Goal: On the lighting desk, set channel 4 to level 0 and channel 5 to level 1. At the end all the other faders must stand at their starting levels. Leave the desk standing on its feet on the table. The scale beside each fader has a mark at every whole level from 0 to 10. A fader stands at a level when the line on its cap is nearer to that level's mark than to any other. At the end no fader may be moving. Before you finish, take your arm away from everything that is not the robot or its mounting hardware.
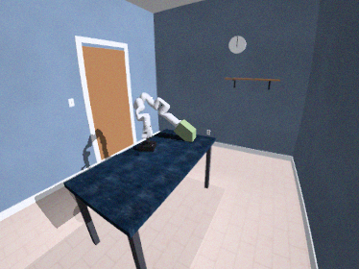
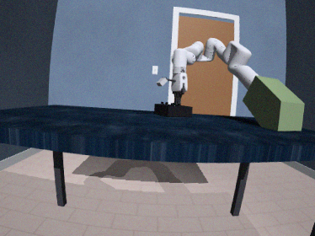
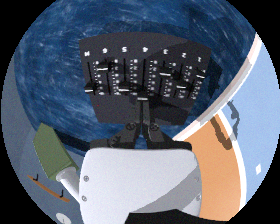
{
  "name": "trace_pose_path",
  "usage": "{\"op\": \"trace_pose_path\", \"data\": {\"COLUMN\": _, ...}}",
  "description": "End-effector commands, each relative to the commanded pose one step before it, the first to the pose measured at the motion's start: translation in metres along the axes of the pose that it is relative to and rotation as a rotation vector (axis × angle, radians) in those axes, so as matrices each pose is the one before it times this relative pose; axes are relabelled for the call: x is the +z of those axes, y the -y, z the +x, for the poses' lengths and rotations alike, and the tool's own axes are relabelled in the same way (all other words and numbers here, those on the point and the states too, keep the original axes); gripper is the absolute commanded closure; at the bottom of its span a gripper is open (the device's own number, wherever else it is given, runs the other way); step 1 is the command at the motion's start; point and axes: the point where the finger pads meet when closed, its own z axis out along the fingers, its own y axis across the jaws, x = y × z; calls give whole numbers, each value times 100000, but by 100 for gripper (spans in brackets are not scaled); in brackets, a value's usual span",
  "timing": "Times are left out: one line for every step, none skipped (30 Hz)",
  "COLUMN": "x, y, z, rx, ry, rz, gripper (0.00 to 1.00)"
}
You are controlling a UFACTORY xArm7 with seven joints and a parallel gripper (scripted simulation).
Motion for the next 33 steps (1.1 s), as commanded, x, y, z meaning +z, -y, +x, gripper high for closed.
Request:
{"op": "trace_pose_path", "data": {"x": -157, "y": -5, "z": 396, "rx": -45, "ry": -478, "rz": -63, "gripper": 100}}
{"op": "trace_pose_path", "data": {"x": 0, "y": 0, "z": 49, "rx": 0, "ry": 0, "rz": 0, "gripper": 100}}
{"op": "trace_pose_path", "data": {"x": 0, "y": 0, "z": 50, "rx": 0, "ry": 0, "rz": 0, "gripper": 100}}
{"op": "trace_pose_path", "data": {"x": 0, "y": 0, "z": 51, "rx": 0, "ry": 0, "rz": 0, "gripper": 100}}
{"op": "trace_pose_path", "data": {"x": 0, "y": 0, "z": 0, "rx": 0, "ry": 0, "rz": 0, "gripper": 100}}
{"op": "trace_pose_path", "data": {"x": 0, "y": 0, "z": 0, "rx": 0, "ry": 0, "rz": 0, "gripper": 100}}
{"op": "trace_pose_path", "data": {"x": 0, "y": 0, "z": 52, "rx": 0, "ry": 0, "rz": 0, "gripper": 100}}
{"op": "trace_pose_path", "data": {"x": 0, "y": 0, "z": 53, "rx": 0, "ry": 0, "rz": 0, "gripper": 100}}
{"op": "trace_pose_path", "data": {"x": 0, "y": 0, "z": 54, "rx": 0, "ry": 0, "rz": 0, "gripper": 100}}
{"op": "trace_pose_path", "data": {"x": 0, "y": 0, "z": 55, "rx": 0, "ry": 0, "rz": 0, "gripper": 100}}
{"op": "trace_pose_path", "data": {"x": 0, "y": 0, "z": 55, "rx": 0, "ry": 0, "rz": 0, "gripper": 100}}
{"op": "trace_pose_path", "data": {"x": 0, "y": 0, "z": 56, "rx": 0, "ry": 0, "rz": 0, "gripper": 100}}
{"op": "trace_pose_path", "data": {"x": 0, "y": 0, "z": 57, "rx": 0, "ry": 0, "rz": 0, "gripper": 100}}
{"op": "trace_pose_path", "data": {"x": 0, "y": 0, "z": 57, "rx": 0, "ry": 0, "rz": 0, "gripper": 100}}
{"op": "trace_pose_path", "data": {"x": 0, "y": 0, "z": 58, "rx": 0, "ry": 0, "rz": 0, "gripper": 100}}
{"op": "trace_pose_path", "data": {"x": 0, "y": 0, "z": 59, "rx": 0, "ry": 0, "rz": 0, "gripper": 100}}
{"op": "trace_pose_path", "data": {"x": 0, "y": 0, "z": 59, "rx": 0, "ry": 0, "rz": 0, "gripper": 100}}
{"op": "trace_pose_path", "data": {"x": 0, "y": 0, "z": 60, "rx": 0, "ry": 0, "rz": 0, "gripper": 100}}
{"op": "trace_pose_path", "data": {"x": 0, "y": 0, "z": 60, "rx": 0, "ry": 0, "rz": 0, "gripper": 100}}
{"op": "trace_pose_path", "data": {"x": 0, "y": 0, "z": 61, "rx": 0, "ry": 0, "rz": 0, "gripper": 100}}
{"op": "trace_pose_path", "data": {"x": 0, "y": 0, "z": 61, "rx": 0, "ry": 0, "rz": 0, "gripper": 100}}
{"op": "trace_pose_path", "data": {"x": 0, "y": 0, "z": 0, "rx": 0, "ry": 0, "rz": 0, "gripper": 100}}
{"op": "trace_pose_path", "data": {"x": 0, "y": 0, "z": 0, "rx": 0, "ry": 0, "rz": 0, "gripper": 100}}
{"op": "trace_pose_path", "data": {"x": 0, "y": 0, "z": 61, "rx": 0, "ry": 0, "rz": 0, "gripper": 100}}
{"op": "trace_pose_path", "data": {"x": 0, "y": 0, "z": 62, "rx": 0, "ry": 0, "rz": 0, "gripper": 100}}
{"op": "trace_pose_path", "data": {"x": 0, "y": 0, "z": 62, "rx": 0, "ry": 0, "rz": 0, "gripper": 100}}
{"op": "trace_pose_path", "data": {"x": 0, "y": 0, "z": 62, "rx": 0, "ry": 0, "rz": 0, "gripper": 100}}
{"op": "trace_pose_path", "data": {"x": 0, "y": -1, "z": 63, "rx": 0, "ry": 0, "rz": 0, "gripper": 100}}
{"op": "trace_pose_path", "data": {"x": 0, "y": 0, "z": 63, "rx": 0, "ry": 0, "rz": 0, "gripper": 100}}
{"op": "trace_pose_path", "data": {"x": 0, "y": 0, "z": 63, "rx": 0, "ry": 0, "rz": 0, "gripper": 100}}
{"op": "trace_pose_path", "data": {"x": 0, "y": 0, "z": 63, "rx": 0, "ry": 0, "rz": 0, "gripper": 100}}
{"op": "trace_pose_path", "data": {"x": 0, "y": 0, "z": 63, "rx": 0, "ry": 0, "rz": 0, "gripper": 100}}
{"op": "trace_pose_path", "data": {"x": 0, "y": 0, "z": 63, "rx": 0, "ry": 0, "rz": 0, "gripper": 100}}
